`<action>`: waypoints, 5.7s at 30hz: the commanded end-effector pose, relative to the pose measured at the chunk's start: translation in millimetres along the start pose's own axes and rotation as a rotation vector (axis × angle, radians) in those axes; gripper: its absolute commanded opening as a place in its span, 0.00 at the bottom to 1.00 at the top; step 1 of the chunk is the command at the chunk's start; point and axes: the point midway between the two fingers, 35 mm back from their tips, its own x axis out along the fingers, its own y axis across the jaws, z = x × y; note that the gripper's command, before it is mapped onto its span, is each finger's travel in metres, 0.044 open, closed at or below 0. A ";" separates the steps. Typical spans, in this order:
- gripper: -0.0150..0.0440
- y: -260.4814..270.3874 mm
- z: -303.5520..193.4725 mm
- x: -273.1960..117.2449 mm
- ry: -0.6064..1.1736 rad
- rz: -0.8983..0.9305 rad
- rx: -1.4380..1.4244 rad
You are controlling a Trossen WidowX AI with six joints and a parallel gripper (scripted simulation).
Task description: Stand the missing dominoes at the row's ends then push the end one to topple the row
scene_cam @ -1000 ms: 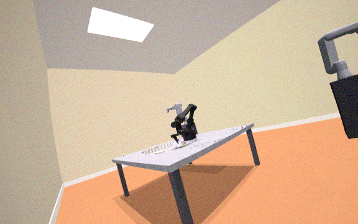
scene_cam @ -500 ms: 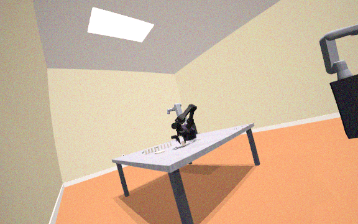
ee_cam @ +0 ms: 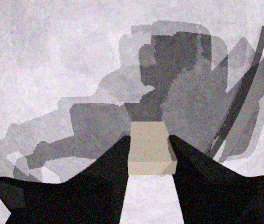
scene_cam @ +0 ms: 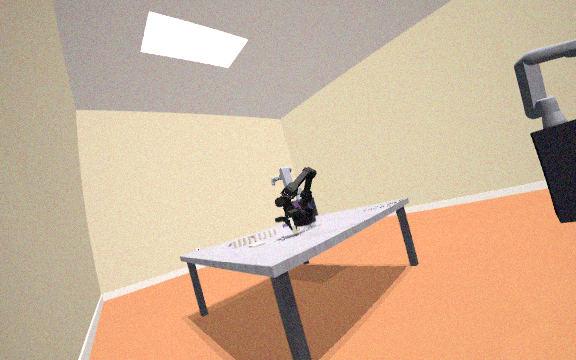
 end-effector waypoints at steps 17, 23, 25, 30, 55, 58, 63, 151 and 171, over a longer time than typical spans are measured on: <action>0.44 -5.5 -12.4 -129.5 -0.006 -0.017 0.063; 0.44 -32.4 -109.1 -132.0 0.014 -0.037 0.624; 0.44 -34.3 -140.5 -132.5 0.015 -0.040 0.807; 0.44 -23.3 -219.6 -131.1 0.004 -0.033 1.294; 0.44 -15.9 -262.7 -70.5 -0.007 -0.027 1.584; 0.44 -16.3 -262.6 -52.9 -0.008 -0.026 1.584; 0.44 -14.2 -261.8 -24.3 -0.010 -0.022 1.584; 1.00 40.0 -127.0 13.1 -0.016 -0.003 1.713; 0.91 40.6 -126.7 28.0 -0.016 -0.002 1.714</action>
